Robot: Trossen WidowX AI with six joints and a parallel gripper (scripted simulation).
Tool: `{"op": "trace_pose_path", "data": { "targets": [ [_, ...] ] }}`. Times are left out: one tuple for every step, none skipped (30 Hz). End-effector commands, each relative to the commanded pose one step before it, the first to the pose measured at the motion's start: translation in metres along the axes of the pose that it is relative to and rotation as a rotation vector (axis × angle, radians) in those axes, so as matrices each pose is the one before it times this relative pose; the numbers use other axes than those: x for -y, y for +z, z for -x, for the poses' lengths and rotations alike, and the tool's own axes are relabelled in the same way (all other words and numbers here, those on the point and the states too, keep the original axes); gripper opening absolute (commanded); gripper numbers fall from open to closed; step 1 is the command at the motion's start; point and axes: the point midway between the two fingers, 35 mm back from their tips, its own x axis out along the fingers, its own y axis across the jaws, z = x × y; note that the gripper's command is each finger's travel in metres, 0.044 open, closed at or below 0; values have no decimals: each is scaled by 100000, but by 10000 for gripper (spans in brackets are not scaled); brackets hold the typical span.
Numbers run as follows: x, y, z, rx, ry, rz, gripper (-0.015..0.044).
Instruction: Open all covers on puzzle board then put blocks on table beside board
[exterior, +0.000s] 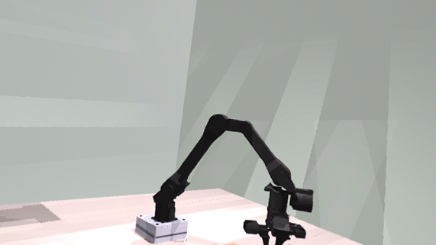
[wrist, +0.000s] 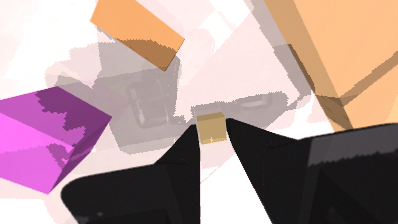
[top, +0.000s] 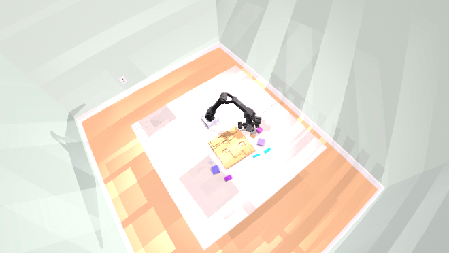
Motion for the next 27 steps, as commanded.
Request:
{"op": "trace_pose_path", "data": {
  "targets": [
    [-13,5,23,15,31,5,185],
    [0,0,0,0,0,0,211],
    [0,0,0,0,0,0,237],
    [0,0,0,0,0,0,264],
    [0,0,0,0,0,0,290],
    [0,0,0,0,0,0,316],
    [0,0,0,0,0,0,343],
    [0,0,0,0,0,0,369],
    [0,0,0,0,0,0,395],
    [-5,1,51,-3,-3,-4,421],
    [-15,4,154,-8,-9,-11,440],
    [-23,6,257,-14,-15,-18,440],
    [-25,7,313,-17,-18,-22,440],
    [-22,6,314,-17,-18,-22,440],
    [-19,5,315,-17,-19,-22,440],
    [-16,3,316,-17,-19,-22,440],
    [-13,2,316,-18,-19,-22,440],
    [-10,1,317,-18,-19,-22,440],
    [-6,0,318,-18,-20,-22,440],
    [-3,-1,319,-18,-20,-22,440],
    [0,-2,320,-18,-20,-22,440],
    [3,-3,320,-18,-20,-22,440],
    [6,-4,321,-18,-21,-22,440],
    [10,-5,322,-18,-21,-22,440],
    [13,-6,322,-18,-21,-22,440],
    [16,-7,323,-18,-21,-22,440],
    [20,-8,323,-18,-22,-22,440]
  ]
}}
